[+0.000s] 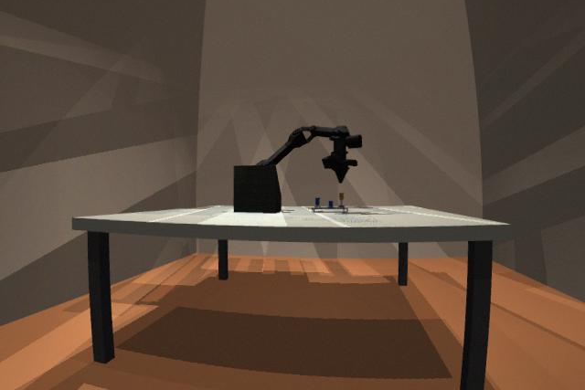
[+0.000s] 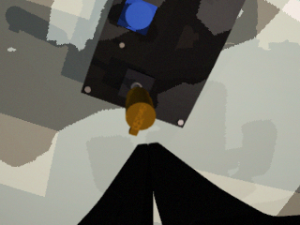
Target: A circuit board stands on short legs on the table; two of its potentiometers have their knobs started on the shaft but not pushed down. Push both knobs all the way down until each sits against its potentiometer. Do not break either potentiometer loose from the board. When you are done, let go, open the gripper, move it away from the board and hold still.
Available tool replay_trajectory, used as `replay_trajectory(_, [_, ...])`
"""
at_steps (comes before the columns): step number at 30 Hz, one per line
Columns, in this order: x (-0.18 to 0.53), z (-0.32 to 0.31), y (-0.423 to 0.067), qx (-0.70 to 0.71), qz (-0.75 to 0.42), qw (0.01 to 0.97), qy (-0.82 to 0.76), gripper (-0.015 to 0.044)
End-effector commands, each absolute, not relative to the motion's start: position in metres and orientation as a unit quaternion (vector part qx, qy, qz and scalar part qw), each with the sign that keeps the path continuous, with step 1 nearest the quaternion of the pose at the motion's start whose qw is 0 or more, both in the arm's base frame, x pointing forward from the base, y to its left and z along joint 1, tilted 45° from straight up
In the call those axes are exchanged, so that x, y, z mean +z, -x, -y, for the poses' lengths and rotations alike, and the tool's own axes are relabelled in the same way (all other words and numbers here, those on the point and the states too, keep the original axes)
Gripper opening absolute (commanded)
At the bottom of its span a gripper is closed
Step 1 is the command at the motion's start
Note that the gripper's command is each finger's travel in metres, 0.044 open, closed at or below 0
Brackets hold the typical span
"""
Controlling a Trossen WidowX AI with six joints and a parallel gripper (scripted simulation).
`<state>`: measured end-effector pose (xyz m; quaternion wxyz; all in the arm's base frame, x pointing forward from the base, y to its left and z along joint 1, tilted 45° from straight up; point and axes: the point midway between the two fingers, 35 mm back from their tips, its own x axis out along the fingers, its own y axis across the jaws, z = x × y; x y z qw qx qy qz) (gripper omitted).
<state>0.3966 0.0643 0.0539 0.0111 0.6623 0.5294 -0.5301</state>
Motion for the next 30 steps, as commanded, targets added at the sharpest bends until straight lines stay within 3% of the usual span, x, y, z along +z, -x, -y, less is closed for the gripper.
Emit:
replay_trajectory(1, [0.055,-0.066,-0.400,-0.554,-0.507,-0.014,-0.660,0.0000])
replay_trajectory(30, [0.027,-0.095,-0.395,-0.555,-0.506,-0.017,-0.660,0.0000])
